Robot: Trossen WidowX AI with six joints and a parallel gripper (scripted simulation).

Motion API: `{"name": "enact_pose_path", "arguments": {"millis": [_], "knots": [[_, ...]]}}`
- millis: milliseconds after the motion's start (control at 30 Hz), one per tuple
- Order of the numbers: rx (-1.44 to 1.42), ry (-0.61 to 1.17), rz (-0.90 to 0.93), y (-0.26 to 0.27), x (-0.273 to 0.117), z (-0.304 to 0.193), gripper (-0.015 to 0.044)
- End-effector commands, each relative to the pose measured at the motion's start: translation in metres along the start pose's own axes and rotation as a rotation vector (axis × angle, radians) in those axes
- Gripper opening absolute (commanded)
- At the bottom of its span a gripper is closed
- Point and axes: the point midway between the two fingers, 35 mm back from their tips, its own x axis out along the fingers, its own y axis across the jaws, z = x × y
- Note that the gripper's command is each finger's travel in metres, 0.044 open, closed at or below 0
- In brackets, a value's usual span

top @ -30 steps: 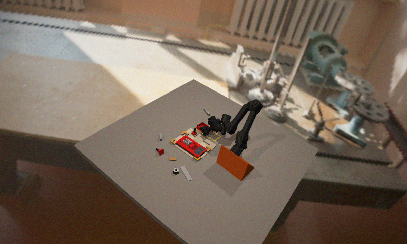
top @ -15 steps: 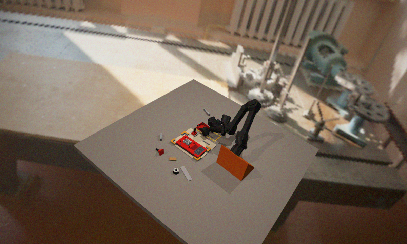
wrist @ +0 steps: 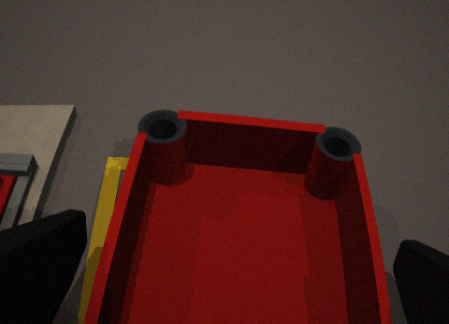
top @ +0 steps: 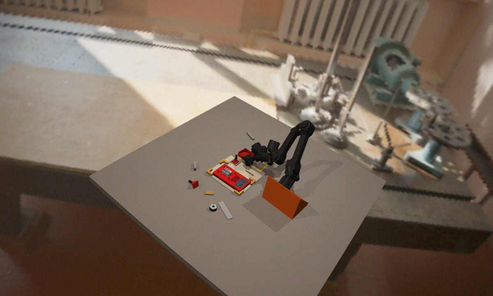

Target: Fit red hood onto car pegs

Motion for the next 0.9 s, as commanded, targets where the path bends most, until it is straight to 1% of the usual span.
{"name": "enact_pose_path", "arguments": {"millis": [0, 33, 167, 467, 800, 833, 867], "knots": [[-0.004, -0.003, 0.001, 0.000, 0.001, -0.002, 0.0440], [-0.004, -0.003, 0.001, 0.000, 0.001, -0.002, 0.0440], [0.000, 0.000, 0.000, 0.000, 0.000, -0.001, 0.0335], [0.000, 0.000, 0.000, 0.000, 0.000, -0.001, 0.0275], [0.001, 0.000, 0.001, 0.000, -0.005, 0.015, 0.0012], [0.001, 0.000, 0.001, 0.000, -0.006, 0.017, 0.0000], [0.001, 0.000, 0.001, 0.000, -0.007, 0.019, 0.0000]]}}
